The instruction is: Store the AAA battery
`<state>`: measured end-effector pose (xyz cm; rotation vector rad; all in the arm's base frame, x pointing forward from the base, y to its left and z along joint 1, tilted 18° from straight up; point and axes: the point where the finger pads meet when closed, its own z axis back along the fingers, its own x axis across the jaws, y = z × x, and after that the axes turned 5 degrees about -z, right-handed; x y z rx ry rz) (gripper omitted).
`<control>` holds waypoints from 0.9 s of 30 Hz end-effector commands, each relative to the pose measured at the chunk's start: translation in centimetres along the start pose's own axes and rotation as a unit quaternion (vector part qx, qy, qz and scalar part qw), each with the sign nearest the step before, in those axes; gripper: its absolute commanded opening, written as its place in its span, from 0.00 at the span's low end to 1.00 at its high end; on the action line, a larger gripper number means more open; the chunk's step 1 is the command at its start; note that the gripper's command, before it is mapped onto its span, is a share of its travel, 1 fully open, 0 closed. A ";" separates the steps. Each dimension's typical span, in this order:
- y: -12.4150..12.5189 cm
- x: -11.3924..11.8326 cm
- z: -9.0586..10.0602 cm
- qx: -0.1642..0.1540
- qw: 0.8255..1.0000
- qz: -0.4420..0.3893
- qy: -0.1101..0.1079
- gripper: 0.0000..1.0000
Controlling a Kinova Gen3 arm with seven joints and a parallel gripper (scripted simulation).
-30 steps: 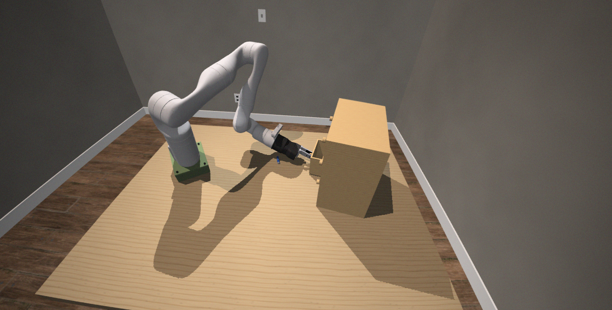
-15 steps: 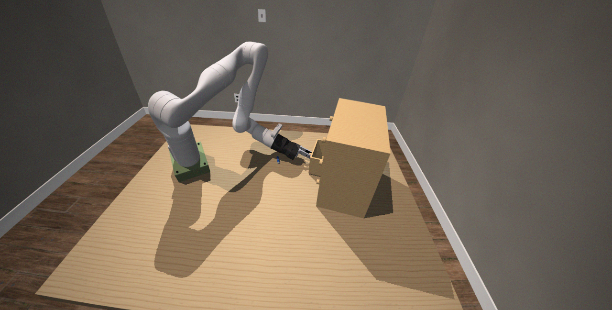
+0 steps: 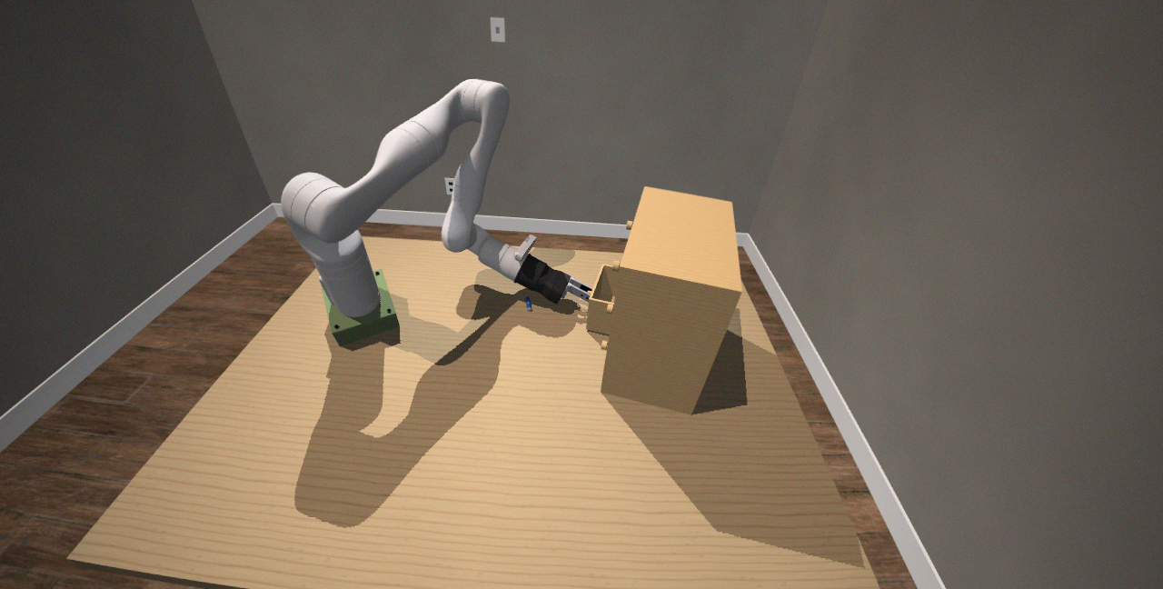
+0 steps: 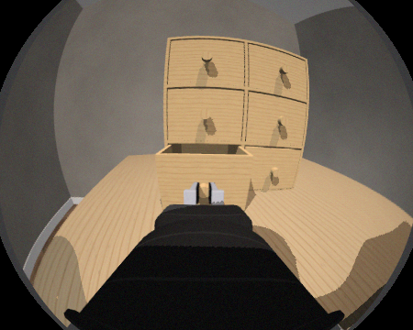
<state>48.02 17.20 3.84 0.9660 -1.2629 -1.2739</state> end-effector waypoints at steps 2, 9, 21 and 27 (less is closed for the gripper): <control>0.1 -0.1 0.0 0.001 1.000 0.000 0.000 0.37; 0.1 -0.1 0.0 0.001 1.000 0.000 0.000 0.37; 0.1 -0.1 0.0 0.001 1.000 0.000 0.000 0.43; 0.1 -0.1 0.0 0.001 1.000 0.000 0.000 0.55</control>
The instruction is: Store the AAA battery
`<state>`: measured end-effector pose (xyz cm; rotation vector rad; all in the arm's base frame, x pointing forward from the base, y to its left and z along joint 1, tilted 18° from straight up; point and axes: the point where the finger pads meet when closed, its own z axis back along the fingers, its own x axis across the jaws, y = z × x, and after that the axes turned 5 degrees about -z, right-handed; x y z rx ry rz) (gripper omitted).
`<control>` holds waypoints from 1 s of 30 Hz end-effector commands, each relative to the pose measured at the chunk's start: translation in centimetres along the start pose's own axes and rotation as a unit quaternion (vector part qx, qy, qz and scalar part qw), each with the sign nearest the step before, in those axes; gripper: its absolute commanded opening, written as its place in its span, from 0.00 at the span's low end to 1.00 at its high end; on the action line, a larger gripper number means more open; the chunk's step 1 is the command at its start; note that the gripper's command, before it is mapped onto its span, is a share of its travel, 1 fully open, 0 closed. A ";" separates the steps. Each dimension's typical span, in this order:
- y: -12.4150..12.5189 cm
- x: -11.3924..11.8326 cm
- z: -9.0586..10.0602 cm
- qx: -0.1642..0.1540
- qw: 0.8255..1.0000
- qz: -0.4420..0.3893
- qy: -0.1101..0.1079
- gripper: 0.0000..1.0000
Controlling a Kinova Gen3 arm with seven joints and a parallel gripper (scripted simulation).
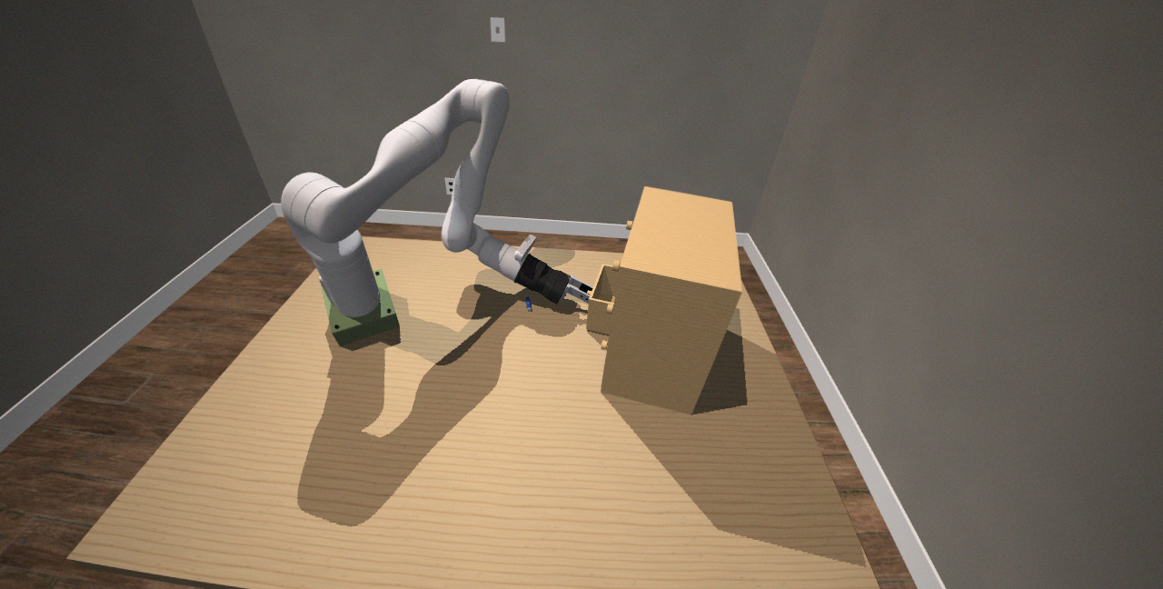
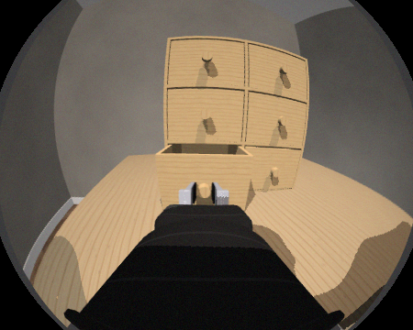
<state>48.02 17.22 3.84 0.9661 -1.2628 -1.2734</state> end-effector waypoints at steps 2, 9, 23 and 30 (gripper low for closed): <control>0.1 0.0 0.0 0.001 1.000 -0.001 0.000 0.55; 0.1 0.0 0.0 0.001 1.000 -0.001 0.000 0.67; -0.1 0.0 0.4 0.001 1.000 -0.001 0.000 0.67; -0.5 0.0 1.5 0.001 1.000 -0.001 0.000 0.67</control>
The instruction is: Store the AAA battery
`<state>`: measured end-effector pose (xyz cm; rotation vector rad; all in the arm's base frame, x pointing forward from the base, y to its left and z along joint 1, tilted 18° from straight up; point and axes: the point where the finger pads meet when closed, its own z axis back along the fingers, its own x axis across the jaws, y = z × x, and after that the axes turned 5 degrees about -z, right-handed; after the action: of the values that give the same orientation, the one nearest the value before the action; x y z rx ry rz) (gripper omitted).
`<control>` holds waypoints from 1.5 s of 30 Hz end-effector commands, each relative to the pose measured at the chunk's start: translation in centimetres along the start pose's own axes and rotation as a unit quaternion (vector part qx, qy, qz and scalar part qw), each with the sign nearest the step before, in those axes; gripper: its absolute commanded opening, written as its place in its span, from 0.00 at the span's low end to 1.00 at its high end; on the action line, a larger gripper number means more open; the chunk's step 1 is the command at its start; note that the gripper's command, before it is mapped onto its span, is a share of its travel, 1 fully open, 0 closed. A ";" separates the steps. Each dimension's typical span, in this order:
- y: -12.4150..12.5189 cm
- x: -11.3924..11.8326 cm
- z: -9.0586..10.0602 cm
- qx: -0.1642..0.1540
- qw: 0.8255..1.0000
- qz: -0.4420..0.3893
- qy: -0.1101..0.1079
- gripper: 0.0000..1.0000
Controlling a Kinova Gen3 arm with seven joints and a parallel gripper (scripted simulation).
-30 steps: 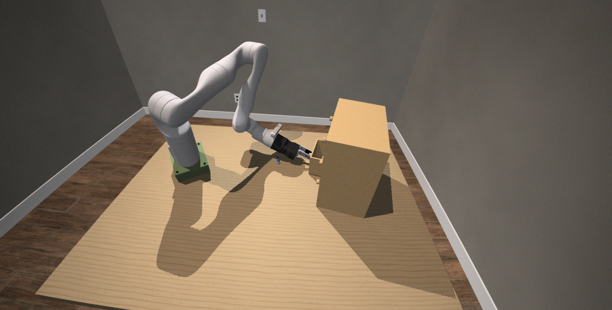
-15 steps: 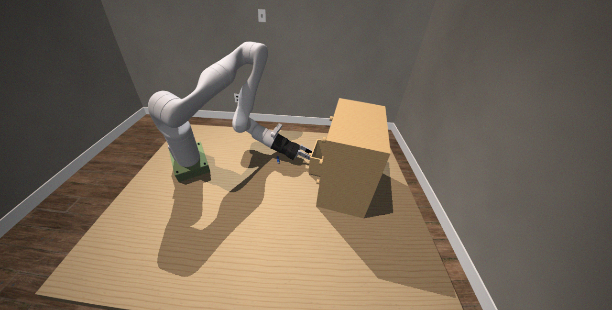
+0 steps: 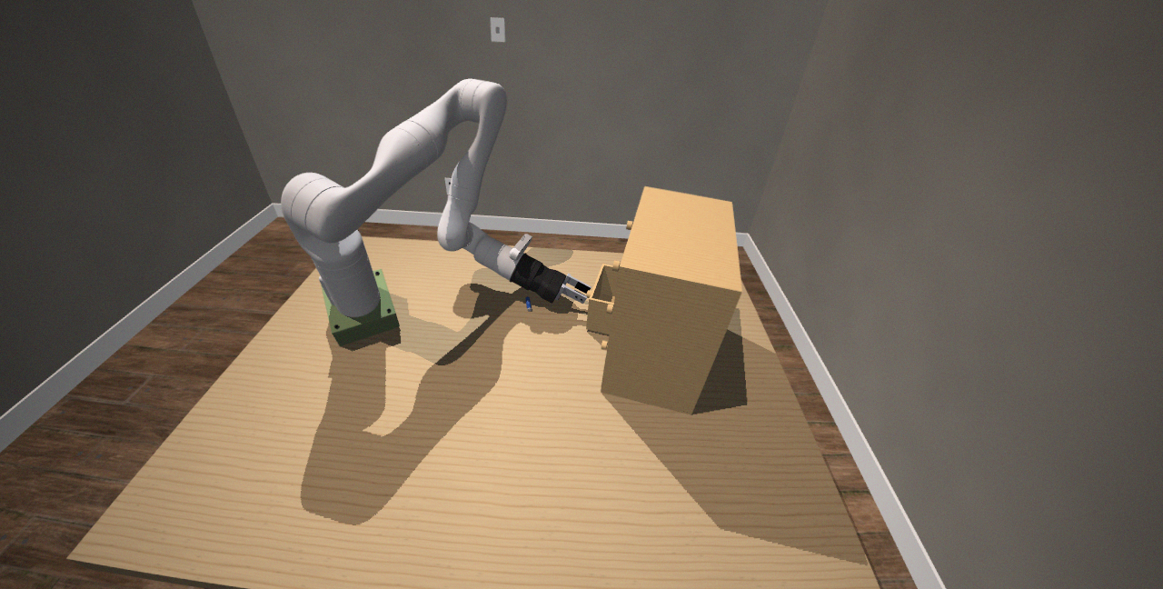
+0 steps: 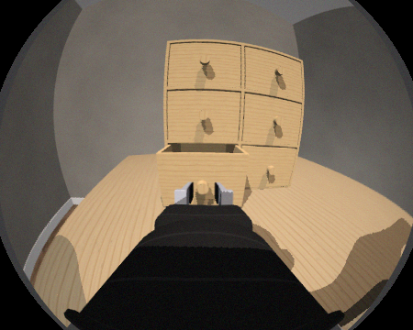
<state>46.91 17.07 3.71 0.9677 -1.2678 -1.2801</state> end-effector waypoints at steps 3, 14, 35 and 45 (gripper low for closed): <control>-0.5 -0.2 1.4 0.000 1.000 0.002 0.004 0.67; -1.2 -0.1 3.4 0.000 1.000 0.002 0.004 0.67; 0.8 -0.3 6.7 0.000 1.000 0.002 0.004 0.67; 3.4 -0.5 10.3 0.000 1.000 0.002 0.004 0.67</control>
<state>37.86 18.41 7.45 0.9485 -1.2815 -1.2711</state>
